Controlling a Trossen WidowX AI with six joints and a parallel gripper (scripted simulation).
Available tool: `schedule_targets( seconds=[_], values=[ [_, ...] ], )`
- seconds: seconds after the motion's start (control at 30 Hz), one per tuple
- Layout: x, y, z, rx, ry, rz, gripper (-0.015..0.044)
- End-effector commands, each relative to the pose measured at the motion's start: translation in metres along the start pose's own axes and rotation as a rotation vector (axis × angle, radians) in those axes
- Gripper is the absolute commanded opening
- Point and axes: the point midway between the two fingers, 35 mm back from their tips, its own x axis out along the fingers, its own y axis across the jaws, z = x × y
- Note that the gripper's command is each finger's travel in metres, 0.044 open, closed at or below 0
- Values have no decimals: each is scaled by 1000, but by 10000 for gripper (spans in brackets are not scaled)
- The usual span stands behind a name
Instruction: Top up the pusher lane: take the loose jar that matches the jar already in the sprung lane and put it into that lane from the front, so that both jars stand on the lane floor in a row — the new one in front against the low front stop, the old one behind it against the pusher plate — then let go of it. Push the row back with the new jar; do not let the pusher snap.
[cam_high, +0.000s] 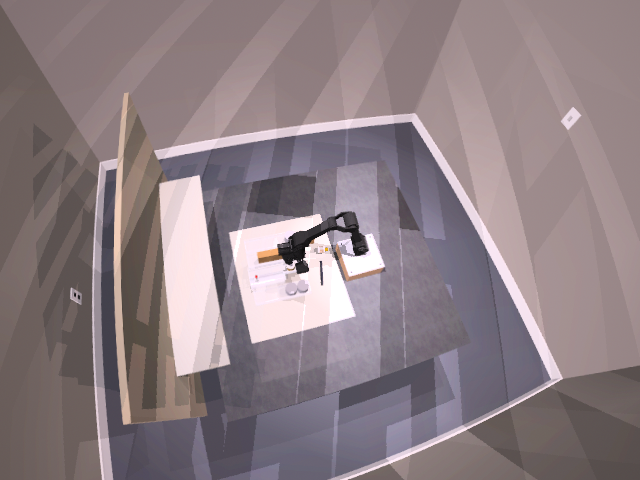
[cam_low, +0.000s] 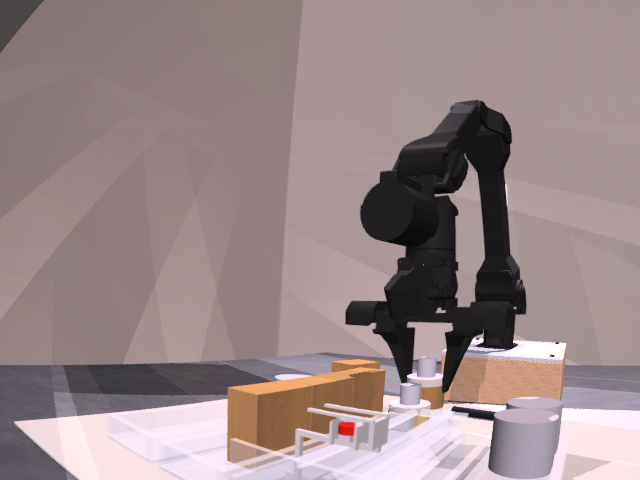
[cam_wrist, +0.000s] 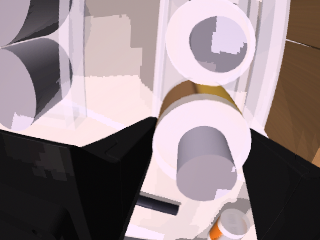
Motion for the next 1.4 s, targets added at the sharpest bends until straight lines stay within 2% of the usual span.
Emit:
schedule_targets(
  seconds=[0.0,1.37],
  values=[
    [-4,0,9,2,-29,0,0],
    [8,0,9,2,-29,1,0]
  ],
)
